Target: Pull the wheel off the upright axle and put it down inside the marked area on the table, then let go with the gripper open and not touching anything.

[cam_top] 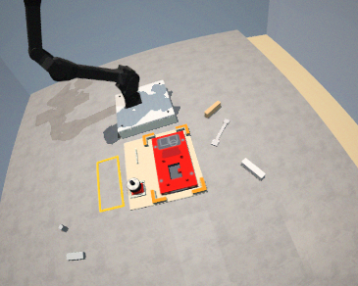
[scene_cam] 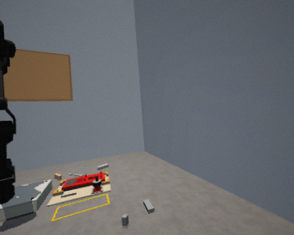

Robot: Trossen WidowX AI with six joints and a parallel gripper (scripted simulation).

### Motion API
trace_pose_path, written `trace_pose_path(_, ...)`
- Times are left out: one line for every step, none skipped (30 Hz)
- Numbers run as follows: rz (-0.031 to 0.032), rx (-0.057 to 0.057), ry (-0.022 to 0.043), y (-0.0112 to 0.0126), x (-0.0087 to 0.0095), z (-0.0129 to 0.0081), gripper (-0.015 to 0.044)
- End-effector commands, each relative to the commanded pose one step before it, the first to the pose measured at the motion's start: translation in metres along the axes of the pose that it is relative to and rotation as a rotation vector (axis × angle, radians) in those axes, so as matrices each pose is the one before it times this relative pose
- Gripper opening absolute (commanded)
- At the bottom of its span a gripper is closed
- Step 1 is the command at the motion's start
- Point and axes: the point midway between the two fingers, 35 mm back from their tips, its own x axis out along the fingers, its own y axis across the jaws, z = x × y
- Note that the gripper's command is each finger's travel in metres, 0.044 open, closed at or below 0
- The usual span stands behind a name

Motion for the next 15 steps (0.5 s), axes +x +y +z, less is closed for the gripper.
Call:
trace_pose_path(-0.06895, -0.0495, -0.10661, -0.02657, 0.01703, 0.02519, 0.0300)
trace_pose_path(-0.01699, -0.0101, -0.02709, -0.00621, 0.00466, 0.00608, 0.0300)
trace_pose_path(-0.01688, -0.0098, -0.02725, -0.00612, 0.00465, 0.00617, 0.0300)
trace_pose_path(-0.01679, -0.0096, -0.02741, -0.00603, 0.00463, 0.00627, 0.0300)
trace_pose_path(-0.01669, -0.0093, -0.02756, -0.00594, 0.00462, 0.00637, 0.0300)
trace_pose_path(-0.01660, -0.0090, -0.02770, -0.00585, 0.00461, 0.00647, 0.0300)
trace_pose_path(-0.01652, -0.0087, -0.02783, -0.00576, 0.00459, 0.00656, 0.0300)
trace_pose_path(-0.01644, -0.0084, -0.02796, -0.00567, 0.00458, 0.00666, 0.0300)
trace_pose_path(-0.01636, -0.0081, -0.02808, -0.00559, 0.00457, 0.00675, 0.0300)
trace_pose_path(-0.01630, -0.0078, -0.02819, -0.00551, 0.00456, 0.00684, 0.0300)
trace_pose_path(-0.01624, -0.0075, -0.02830, -0.00543, 0.00455, 0.00693, 0.0300)
trace_pose_path(-0.01618, -0.0071, -0.02840, -0.00535, 0.00454, 0.00702, 0.0300)
trace_pose_path(-0.01613, -0.0068, -0.02849, -0.00527, 0.00453, 0.00711, 0.0300)
trace_pose_path(-0.01608, -0.0065, -0.02857, -0.00519, 0.00452, 0.00720, 0.0300)
trace_pose_path(-0.01604, -0.0061, -0.02865, -0.00512, 0.00451, 0.00729, 0.0300)
